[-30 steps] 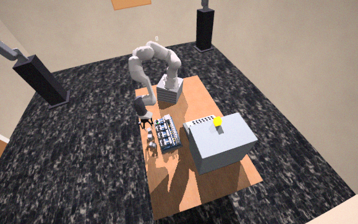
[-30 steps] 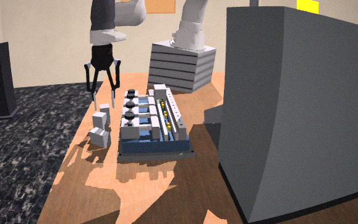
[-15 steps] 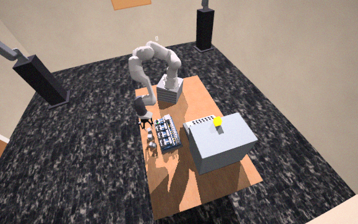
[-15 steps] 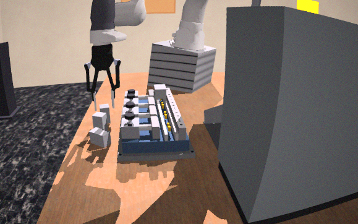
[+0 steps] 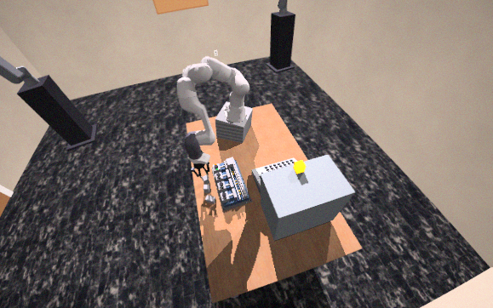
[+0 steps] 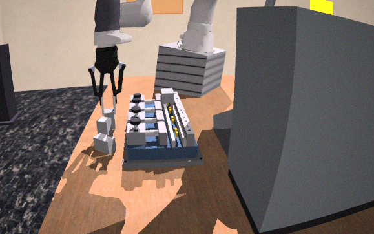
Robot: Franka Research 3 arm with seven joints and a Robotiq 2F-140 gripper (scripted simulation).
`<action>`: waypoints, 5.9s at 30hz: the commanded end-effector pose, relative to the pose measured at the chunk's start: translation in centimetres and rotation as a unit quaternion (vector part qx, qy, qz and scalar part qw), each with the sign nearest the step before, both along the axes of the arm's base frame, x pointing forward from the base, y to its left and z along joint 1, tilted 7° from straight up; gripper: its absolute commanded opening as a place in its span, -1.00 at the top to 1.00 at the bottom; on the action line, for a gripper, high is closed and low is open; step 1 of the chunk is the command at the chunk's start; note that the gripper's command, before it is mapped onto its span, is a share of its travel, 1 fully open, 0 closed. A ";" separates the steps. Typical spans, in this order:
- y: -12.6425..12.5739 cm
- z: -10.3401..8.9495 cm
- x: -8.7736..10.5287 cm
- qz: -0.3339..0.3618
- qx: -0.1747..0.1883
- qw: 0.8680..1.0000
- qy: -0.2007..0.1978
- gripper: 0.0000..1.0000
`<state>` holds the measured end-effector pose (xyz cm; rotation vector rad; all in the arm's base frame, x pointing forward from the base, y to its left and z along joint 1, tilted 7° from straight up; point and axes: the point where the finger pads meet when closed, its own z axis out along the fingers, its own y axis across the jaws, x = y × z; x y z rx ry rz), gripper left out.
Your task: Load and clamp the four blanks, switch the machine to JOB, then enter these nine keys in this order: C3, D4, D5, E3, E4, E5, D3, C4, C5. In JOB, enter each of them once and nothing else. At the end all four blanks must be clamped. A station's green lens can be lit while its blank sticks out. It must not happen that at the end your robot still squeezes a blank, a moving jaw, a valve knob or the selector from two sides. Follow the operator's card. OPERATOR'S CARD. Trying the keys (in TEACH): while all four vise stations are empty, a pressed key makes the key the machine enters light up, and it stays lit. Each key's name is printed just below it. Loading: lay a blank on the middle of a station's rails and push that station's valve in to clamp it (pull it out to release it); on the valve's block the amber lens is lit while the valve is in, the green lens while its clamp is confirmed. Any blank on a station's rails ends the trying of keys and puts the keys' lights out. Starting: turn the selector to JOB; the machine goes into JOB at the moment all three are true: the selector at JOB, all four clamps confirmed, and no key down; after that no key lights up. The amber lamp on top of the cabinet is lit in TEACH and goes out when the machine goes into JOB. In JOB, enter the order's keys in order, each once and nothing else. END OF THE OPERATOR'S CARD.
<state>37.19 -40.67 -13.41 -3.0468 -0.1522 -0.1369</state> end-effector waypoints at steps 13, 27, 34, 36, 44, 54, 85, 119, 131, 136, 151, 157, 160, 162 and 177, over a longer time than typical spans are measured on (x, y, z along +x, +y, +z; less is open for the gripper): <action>0.0 -0.1 0.0 -0.001 0.000 1.000 0.000 1.00; 0.0 -0.1 0.0 -0.001 0.000 1.000 0.000 1.00; 0.0 -0.1 0.0 -0.001 0.000 1.000 0.000 1.00; 0.0 -0.1 0.0 -0.001 0.000 1.000 0.000 1.00; 0.0 -0.1 0.0 -0.001 0.000 1.000 0.000 1.00; 0.0 -0.1 0.0 -0.001 0.000 1.000 0.000 1.00; -0.6 6.4 -0.6 -0.002 0.000 1.000 0.000 1.00; -0.5 16.7 -0.7 -0.007 0.000 1.000 -0.002 1.00; 14.9 18.9 4.4 -0.086 0.008 0.996 0.002 1.00; 18.1 18.7 4.4 -0.104 0.009 0.995 0.009 1.00; 18.1 18.7 4.4 -0.104 0.009 0.995 0.009 1.00; 18.1 18.7 4.4 -0.104 0.009 0.995 0.009 1.00; 18.1 18.7 4.4 -0.104 0.009 0.995 0.009 1.00; 18.1 18.7 4.4 -0.104 0.009 0.995 0.009 1.00; 18.1 18.7 4.4 -0.104 0.009 0.995 0.009 1.00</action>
